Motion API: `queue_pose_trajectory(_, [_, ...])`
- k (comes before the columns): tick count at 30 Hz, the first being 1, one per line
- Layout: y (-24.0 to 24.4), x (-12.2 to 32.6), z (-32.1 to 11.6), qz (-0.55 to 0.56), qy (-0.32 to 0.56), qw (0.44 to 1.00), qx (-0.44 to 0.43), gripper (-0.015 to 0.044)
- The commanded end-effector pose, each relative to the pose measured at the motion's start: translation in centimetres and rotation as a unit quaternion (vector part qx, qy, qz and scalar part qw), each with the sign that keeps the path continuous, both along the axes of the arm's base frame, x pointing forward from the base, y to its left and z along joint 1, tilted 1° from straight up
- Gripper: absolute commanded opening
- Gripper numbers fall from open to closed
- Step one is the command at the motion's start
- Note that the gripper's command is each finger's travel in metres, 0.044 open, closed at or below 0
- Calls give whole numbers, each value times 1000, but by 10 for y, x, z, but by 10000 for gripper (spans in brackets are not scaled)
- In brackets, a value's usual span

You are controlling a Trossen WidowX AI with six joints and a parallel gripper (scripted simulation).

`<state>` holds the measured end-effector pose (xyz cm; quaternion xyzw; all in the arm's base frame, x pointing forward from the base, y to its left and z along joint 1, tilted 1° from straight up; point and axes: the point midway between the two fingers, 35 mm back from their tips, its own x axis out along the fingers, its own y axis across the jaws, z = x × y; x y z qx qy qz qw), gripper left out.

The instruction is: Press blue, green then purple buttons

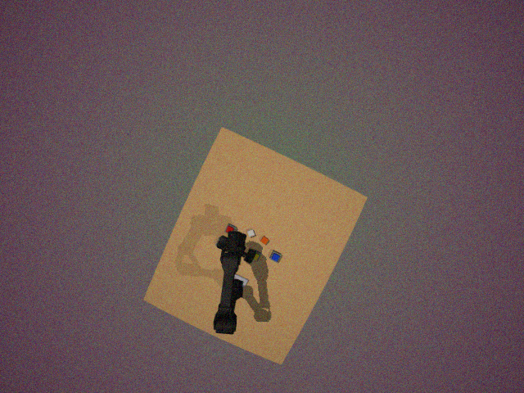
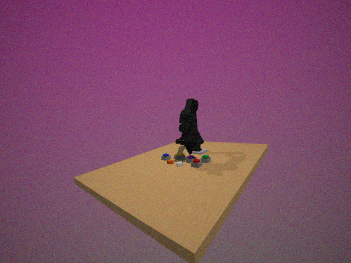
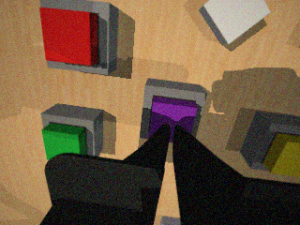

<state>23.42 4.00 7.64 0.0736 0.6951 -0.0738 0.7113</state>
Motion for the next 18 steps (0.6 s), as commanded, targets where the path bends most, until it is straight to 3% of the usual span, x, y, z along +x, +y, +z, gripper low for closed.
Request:
queue_pose_trajectory(1, [-1, -2, -10, 3, 6, 1000, -2, 20])
queue_pose_trajectory(18, [-1, -2, -22, 3, 6, 1000, -2, 20])
